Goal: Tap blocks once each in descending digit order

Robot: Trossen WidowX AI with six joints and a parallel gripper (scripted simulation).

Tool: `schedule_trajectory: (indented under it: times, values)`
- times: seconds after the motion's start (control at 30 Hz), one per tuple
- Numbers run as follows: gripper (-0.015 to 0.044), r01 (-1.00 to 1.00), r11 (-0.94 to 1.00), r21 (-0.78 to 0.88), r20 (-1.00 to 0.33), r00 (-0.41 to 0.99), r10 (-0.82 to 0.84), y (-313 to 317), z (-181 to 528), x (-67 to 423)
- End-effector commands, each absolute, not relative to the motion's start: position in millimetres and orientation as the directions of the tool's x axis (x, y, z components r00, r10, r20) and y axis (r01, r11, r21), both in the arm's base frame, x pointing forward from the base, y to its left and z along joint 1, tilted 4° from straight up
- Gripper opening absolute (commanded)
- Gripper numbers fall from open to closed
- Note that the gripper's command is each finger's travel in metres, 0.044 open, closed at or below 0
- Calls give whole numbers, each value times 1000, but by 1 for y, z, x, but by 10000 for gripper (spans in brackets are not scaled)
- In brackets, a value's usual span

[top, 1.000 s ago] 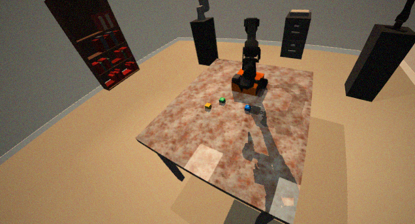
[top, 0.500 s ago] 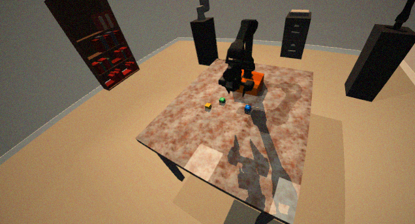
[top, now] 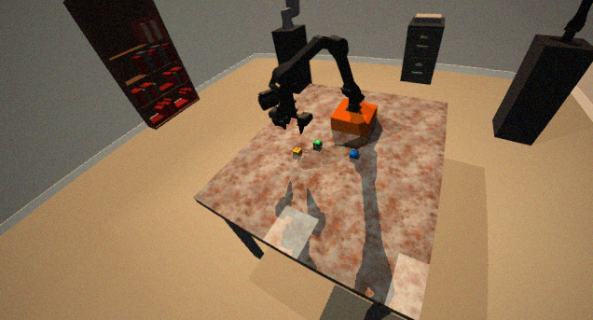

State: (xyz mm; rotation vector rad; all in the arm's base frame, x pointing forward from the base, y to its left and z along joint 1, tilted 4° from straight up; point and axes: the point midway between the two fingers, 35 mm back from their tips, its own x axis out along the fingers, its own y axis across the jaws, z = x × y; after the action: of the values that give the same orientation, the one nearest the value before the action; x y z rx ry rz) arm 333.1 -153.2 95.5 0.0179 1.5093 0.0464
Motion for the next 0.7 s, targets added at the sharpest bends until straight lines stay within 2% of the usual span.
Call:
schedule_trajectory:
  times: [0.0,0.53,0.67]
  values:
    - [400,-41,998,46,-997,66,49,-152,97,336]
    - [400,-41,998,47,-997,66,49,-151,97,335]
    - [400,-41,998,49,-997,63,52,-126,99,307]
